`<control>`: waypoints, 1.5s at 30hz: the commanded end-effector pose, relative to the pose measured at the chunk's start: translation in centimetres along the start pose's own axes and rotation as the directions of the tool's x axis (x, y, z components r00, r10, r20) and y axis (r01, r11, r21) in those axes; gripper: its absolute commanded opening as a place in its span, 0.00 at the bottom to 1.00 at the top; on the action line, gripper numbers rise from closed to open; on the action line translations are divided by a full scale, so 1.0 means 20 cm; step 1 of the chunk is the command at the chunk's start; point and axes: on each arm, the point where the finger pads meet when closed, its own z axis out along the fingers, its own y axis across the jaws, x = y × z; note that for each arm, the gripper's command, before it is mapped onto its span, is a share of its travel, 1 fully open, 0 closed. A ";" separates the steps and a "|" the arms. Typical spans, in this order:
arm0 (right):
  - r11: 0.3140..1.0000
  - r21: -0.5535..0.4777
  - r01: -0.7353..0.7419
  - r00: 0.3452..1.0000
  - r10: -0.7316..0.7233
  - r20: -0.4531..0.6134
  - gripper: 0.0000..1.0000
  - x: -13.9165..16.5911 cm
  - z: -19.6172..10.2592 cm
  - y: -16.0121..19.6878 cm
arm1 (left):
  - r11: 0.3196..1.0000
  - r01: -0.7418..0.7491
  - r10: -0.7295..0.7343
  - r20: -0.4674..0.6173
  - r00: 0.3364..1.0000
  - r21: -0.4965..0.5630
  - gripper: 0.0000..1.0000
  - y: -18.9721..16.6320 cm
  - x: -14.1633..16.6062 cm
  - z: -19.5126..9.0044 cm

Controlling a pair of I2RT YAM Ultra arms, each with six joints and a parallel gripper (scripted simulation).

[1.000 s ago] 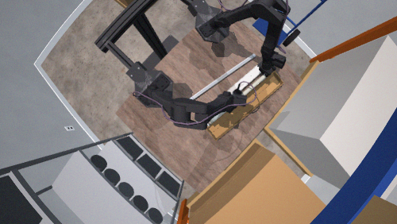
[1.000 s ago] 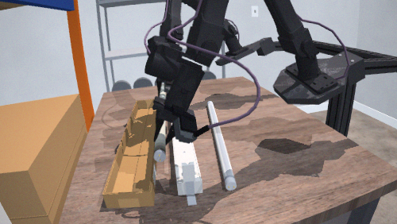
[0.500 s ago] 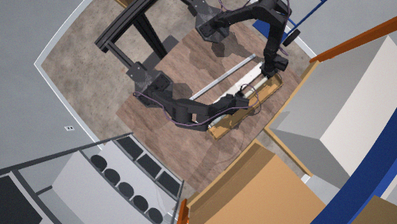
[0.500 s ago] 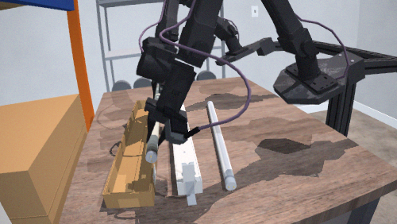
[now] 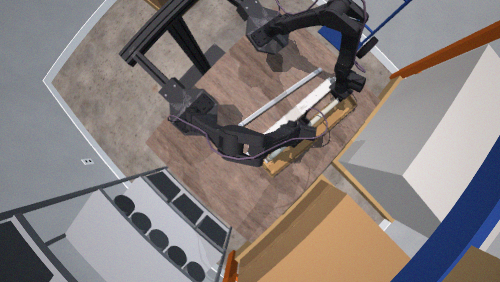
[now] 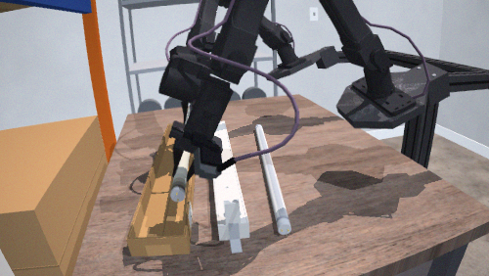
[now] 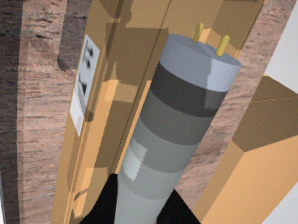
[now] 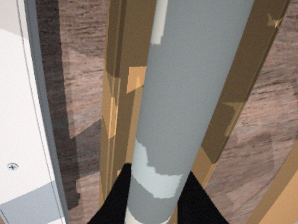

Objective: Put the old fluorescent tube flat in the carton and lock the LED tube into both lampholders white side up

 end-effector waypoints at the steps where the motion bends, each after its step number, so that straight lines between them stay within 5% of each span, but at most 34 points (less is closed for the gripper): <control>1: 1.000 0.011 -0.007 1.000 0.007 0.020 0.11 -0.02 -0.02 -0.09 | 1.000 -0.002 0.002 -0.001 1.000 -0.009 0.11 -0.05 0.02 0.02; 9: 0.999 0.043 -0.017 0.998 0.015 0.054 0.11 -0.08 -0.10 -0.17 | 1.000 -0.001 0.001 0.000 1.000 -0.006 0.11 -0.07 -0.01 0.04; 18: 1.000 0.013 -0.013 1.000 0.013 0.021 0.11 -0.04 0.02 -0.11 | 1.000 -0.010 0.010 -0.010 1.000 0.001 0.11 -0.09 0.02 0.04; 21: 0.999 0.035 -0.014 0.999 0.013 0.046 0.11 -0.07 -0.07 -0.17 | 1.000 -0.003 0.003 0.004 1.000 -0.008 0.11 -0.08 -0.01 0.04; 23: 1.000 0.000 -0.007 1.000 0.007 0.009 0.11 -0.02 0.03 -0.11 | 1.000 -0.011 0.011 -0.001 1.000 -0.006 0.11 -0.09 0.01 0.04; 27: 0.999 0.041 -0.031 0.998 0.028 0.054 0.11 -0.08 -0.09 -0.19 | 1.000 0.002 -0.002 0.021 1.000 0.006 0.11 -0.12 -0.06 0.03; 33: 1.000 0.002 -0.009 1.000 0.009 0.007 0.11 -0.02 0.04 -0.14 | 1.000 -0.014 0.014 -0.005 1.000 -0.008 0.11 -0.11 0.02 0.06; 38: 0.998 0.046 -0.036 0.998 0.033 0.057 0.11 -0.09 -0.09 -0.22 | 1.000 0.001 -0.001 0.025 1.000 0.024 0.11 -0.18 -0.07 0.01; 45: 1.000 0.018 -0.016 1.000 0.015 0.021 0.11 -0.03 0.00 -0.21 | 1.000 -0.014 0.014 -0.017 1.000 -0.001 0.11 -0.16 0.03 0.07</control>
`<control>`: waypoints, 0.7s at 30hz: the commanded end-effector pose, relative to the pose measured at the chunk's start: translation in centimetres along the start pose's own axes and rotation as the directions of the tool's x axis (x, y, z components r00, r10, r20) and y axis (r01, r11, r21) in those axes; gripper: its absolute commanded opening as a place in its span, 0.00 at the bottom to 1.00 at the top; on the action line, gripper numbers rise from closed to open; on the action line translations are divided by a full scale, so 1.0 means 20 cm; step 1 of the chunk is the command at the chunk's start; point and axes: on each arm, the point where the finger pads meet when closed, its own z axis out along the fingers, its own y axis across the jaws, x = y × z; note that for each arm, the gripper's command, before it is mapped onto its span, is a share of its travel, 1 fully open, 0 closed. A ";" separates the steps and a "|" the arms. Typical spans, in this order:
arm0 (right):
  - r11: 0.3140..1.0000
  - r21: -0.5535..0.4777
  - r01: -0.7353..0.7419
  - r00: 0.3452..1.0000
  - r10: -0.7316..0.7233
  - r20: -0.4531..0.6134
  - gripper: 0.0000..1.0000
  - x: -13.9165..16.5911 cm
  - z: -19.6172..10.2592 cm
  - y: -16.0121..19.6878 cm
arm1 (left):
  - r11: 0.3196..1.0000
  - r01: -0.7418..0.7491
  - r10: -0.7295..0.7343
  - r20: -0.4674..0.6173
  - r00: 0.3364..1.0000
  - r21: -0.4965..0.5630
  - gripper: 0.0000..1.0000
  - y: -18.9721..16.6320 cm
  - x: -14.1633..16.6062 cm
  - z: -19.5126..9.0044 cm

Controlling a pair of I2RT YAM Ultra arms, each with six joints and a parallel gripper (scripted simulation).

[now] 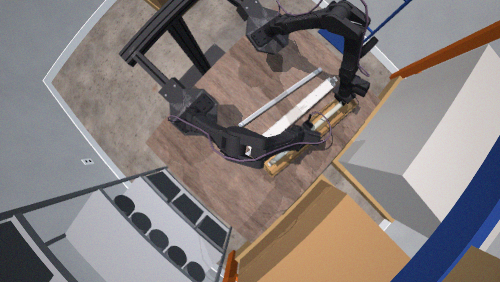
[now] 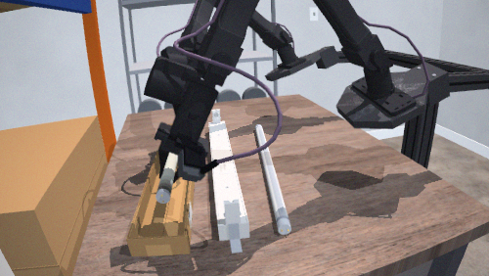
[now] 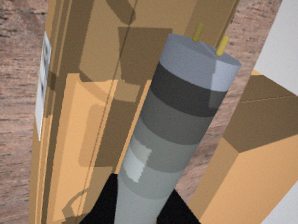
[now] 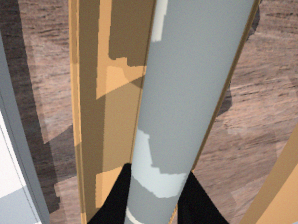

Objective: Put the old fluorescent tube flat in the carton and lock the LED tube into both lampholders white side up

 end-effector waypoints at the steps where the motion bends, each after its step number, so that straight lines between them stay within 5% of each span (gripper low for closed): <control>1: 0.999 0.032 -0.020 0.999 0.019 0.043 0.11 -0.06 -0.08 -0.10 | 1.000 -0.010 0.010 -0.014 1.000 0.003 0.11 -0.04 0.03 0.01; 5: 1.000 0.000 -0.003 1.000 0.003 0.009 0.11 -0.01 0.01 -0.07 | 1.000 0.004 -0.004 0.002 1.000 -0.011 0.11 -0.03 -0.02 0.02; 10: 0.998 0.047 -0.032 0.998 0.030 0.058 0.11 -0.09 -0.12 -0.15 | 1.000 -0.001 0.000 0.012 1.000 0.028 0.11 -0.12 -0.02 -0.02; 14: 0.999 0.045 -0.011 0.998 0.009 0.055 0.11 -0.08 -0.12 -0.15 | 1.000 -0.005 0.005 -0.014 1.000 -0.004 0.11 -0.06 0.03 0.03; 16: 1.000 0.000 -0.004 1.000 0.004 0.007 0.11 -0.01 0.02 -0.08 | 1.000 -0.010 0.010 -0.012 1.000 -0.003 0.11 -0.08 0.03 0.03; 21: 1.000 0.016 -0.006 1.000 0.005 0.026 0.11 -0.04 -0.03 -0.12 | 1.000 -0.002 0.002 -0.002 1.000 -0.005 0.11 -0.08 -0.01 0.03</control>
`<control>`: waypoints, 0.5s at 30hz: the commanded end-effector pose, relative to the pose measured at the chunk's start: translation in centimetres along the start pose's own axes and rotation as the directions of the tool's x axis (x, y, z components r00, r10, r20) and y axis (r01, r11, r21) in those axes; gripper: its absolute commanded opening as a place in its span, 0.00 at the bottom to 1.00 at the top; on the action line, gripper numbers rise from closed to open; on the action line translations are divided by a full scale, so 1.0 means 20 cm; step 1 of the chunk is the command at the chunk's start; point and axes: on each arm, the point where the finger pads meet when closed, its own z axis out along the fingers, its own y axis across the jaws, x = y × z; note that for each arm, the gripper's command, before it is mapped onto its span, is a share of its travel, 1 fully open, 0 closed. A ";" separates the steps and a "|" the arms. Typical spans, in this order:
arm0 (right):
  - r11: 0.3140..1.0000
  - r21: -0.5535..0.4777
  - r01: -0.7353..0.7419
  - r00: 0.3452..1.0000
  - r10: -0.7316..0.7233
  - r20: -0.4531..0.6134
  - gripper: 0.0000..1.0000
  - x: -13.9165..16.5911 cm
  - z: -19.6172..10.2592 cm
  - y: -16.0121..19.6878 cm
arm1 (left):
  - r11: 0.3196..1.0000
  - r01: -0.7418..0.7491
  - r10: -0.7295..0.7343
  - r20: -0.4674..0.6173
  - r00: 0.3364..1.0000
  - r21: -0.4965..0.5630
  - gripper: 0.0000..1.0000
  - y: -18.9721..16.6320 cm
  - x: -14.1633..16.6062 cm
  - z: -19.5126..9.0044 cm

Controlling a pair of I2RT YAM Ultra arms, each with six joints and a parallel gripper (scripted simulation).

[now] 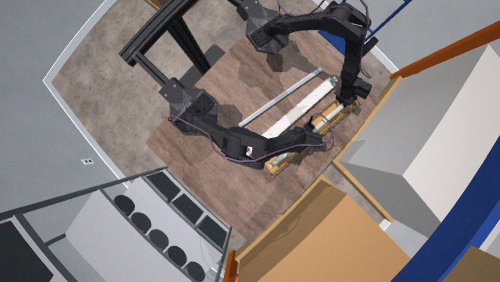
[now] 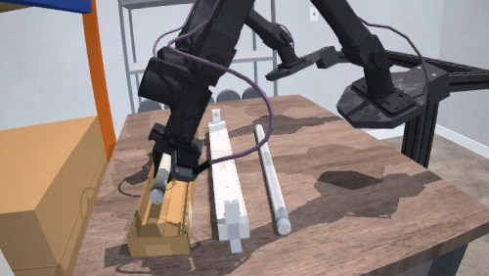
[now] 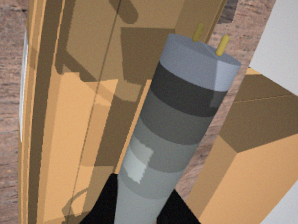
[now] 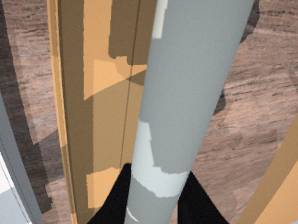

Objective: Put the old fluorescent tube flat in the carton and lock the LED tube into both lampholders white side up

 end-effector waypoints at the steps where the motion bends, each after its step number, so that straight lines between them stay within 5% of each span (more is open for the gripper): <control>1: 1.000 0.000 -0.004 1.000 0.004 0.011 0.11 -0.01 0.01 -0.06 | 1.000 0.000 0.000 0.003 1.000 -0.011 0.11 -0.02 -0.02 0.02; 6: 0.999 0.045 -0.026 0.998 0.023 0.059 0.11 -0.08 -0.12 -0.14 | 1.000 -0.006 0.006 0.008 1.000 0.011 0.11 -0.07 -0.02 0.00; 11: 1.000 0.007 -0.008 1.000 0.008 0.014 0.11 -0.02 0.01 -0.09 | 1.000 -0.012 0.012 -0.009 1.000 -0.003 0.11 -0.06 0.03 0.02; 15: 0.999 0.043 -0.031 0.998 0.028 0.055 0.11 -0.08 -0.11 -0.15 | 1.000 -0.005 0.005 0.001 1.000 0.008 0.11 -0.08 -0.01 0.01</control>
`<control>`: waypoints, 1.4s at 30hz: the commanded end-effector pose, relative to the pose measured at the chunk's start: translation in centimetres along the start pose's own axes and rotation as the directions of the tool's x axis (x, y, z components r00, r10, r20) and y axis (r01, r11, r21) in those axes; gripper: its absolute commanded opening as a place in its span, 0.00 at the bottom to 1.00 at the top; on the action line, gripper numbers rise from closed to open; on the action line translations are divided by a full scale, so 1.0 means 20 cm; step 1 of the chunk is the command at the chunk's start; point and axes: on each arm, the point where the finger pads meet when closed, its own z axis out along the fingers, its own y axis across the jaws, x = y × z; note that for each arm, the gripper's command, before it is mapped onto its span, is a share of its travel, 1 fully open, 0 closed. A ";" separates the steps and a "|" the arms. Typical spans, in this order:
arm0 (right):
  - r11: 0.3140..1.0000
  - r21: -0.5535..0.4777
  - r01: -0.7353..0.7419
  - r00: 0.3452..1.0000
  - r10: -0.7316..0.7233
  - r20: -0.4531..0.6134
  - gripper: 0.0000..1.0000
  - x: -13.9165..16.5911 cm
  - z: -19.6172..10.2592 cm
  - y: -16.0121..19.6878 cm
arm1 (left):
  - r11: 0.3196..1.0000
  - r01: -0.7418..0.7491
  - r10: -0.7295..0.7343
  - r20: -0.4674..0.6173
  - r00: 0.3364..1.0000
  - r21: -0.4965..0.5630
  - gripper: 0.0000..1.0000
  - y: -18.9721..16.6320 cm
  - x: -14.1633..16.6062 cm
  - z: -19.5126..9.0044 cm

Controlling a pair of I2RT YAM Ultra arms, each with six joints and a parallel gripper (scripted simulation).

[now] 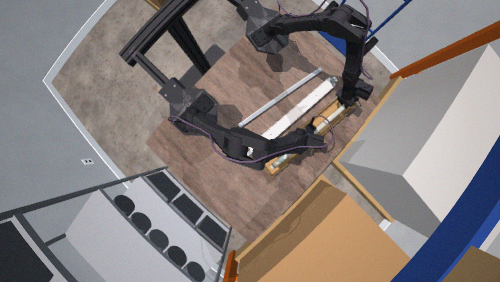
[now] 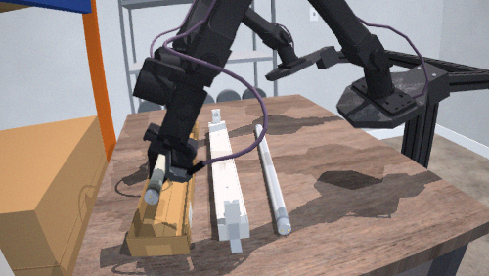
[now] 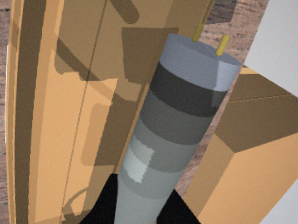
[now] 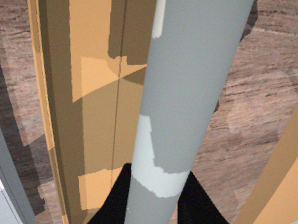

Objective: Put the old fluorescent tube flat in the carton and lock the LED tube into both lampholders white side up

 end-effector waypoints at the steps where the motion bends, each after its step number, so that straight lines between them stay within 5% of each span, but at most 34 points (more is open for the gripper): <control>1: 0.999 0.041 -0.028 0.998 0.026 0.054 0.11 -0.08 -0.12 -0.11 | 1.000 -0.003 0.003 0.001 1.000 0.006 0.11 -0.04 0.00 -0.01; 15: 1.000 0.014 -0.016 1.000 0.016 0.019 0.11 -0.01 0.04 -0.04 | 1.000 -0.009 0.009 -0.004 1.000 0.017 0.11 -0.01 0.00 0.04; 19: 0.999 0.031 -0.013 0.999 0.012 0.043 0.11 -0.05 -0.02 -0.05 | 1.000 -0.004 0.004 0.005 1.000 0.019 0.11 -0.01 -0.01 0.04; 22: 1.000 0.014 -0.011 1.000 0.010 0.024 0.11 -0.02 0.06 -0.02 | 1.000 0.002 -0.002 0.006 1.000 0.004 0.11 0.05 -0.03 0.07; 26: 0.998 0.050 -0.035 0.998 0.032 0.063 0.11 -0.08 -0.06 -0.09 | 1.000 -0.001 0.001 -0.001 1.000 0.025 0.11 -0.01 0.00 0.05; 37: 1.000 -0.001 -0.010 1.000 0.010 0.019 0.11 -0.02 0.06 0.04 | 1.000 -0.010 0.011 -0.011 1.000 0.013 0.11 -0.02 0.01 0.03; 42: 0.999 0.045 -0.021 0.998 0.018 0.052 0.11 -0.07 0.01 -0.08 | 1.000 -0.001 0.000 0.009 1.000 0.028 0.11 -0.01 -0.02 0.08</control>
